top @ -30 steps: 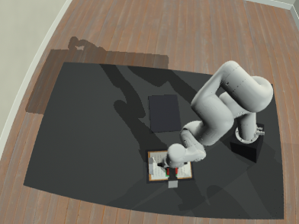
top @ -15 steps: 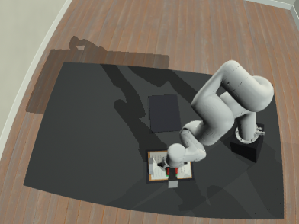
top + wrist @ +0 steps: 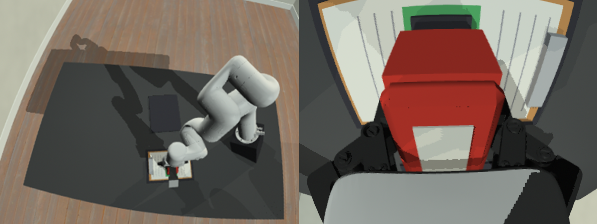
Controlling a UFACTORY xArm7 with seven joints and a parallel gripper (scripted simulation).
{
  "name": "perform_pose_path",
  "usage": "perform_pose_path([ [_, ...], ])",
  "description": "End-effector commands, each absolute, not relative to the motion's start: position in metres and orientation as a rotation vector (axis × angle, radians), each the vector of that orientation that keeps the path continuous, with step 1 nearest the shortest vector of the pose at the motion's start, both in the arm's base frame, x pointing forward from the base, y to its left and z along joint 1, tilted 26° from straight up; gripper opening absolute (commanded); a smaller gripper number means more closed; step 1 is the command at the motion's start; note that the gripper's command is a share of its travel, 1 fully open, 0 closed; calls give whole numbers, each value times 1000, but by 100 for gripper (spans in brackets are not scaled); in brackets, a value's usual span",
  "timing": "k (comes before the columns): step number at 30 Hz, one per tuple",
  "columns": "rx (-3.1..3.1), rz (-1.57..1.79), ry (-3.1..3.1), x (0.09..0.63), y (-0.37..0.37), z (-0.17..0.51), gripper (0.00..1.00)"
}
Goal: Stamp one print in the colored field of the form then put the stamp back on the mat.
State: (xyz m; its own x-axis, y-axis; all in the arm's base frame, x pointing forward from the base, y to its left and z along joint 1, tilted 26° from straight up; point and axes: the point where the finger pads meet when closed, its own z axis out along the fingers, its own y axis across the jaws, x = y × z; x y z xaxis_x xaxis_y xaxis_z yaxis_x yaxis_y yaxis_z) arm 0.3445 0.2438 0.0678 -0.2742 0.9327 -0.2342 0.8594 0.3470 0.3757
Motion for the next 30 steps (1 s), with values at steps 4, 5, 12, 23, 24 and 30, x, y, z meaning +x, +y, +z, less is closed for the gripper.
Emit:
perform_pose_path([
  [4,1569,247,2206,345,245,70,35],
  [5,1569,247,2206,345,245,70,35],
  [12,1569,247,2206,344,245,70,35],
  [23,1569,247,2206,329,249,102,35],
  [24,1569,247,2206,328,249,103,35],
  [30,1569,247,2206,328,249,103,35],
])
